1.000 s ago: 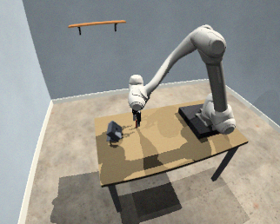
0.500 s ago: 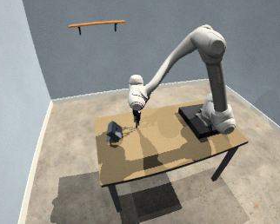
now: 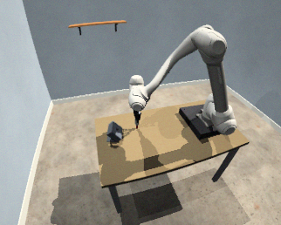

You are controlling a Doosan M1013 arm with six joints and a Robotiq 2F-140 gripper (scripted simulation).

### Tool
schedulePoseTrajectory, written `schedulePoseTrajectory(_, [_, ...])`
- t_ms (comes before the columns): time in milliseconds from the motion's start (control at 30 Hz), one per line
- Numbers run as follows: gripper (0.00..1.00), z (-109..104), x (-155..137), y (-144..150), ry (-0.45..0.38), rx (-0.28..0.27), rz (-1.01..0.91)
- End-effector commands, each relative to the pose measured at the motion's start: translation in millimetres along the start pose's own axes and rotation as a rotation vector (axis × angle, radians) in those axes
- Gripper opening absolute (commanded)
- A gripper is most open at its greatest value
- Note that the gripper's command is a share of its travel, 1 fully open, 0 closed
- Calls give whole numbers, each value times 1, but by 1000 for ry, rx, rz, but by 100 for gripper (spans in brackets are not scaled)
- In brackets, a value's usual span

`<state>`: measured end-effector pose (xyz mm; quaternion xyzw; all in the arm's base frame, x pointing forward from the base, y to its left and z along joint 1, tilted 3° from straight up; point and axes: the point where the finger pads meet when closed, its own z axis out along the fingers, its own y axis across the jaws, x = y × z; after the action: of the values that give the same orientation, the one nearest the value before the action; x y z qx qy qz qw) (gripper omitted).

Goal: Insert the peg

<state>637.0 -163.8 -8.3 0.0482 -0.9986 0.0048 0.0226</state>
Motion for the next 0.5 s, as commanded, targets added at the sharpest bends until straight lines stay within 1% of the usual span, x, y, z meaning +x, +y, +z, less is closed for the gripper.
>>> schedulePoseTrajectory(0, [0,0,0,0,0,0,0])
schedulePoseTrajectory(67, [0,-1,0,0,0,0,0])
schedulePoseTrajectory(167, [0,-13,0,0,0,0,0])
schedulePoseTrajectory(233, [0,-13,0,0,0,0,0])
schedulePoseTrajectory(467, [0,-50,0,0,0,0,0])
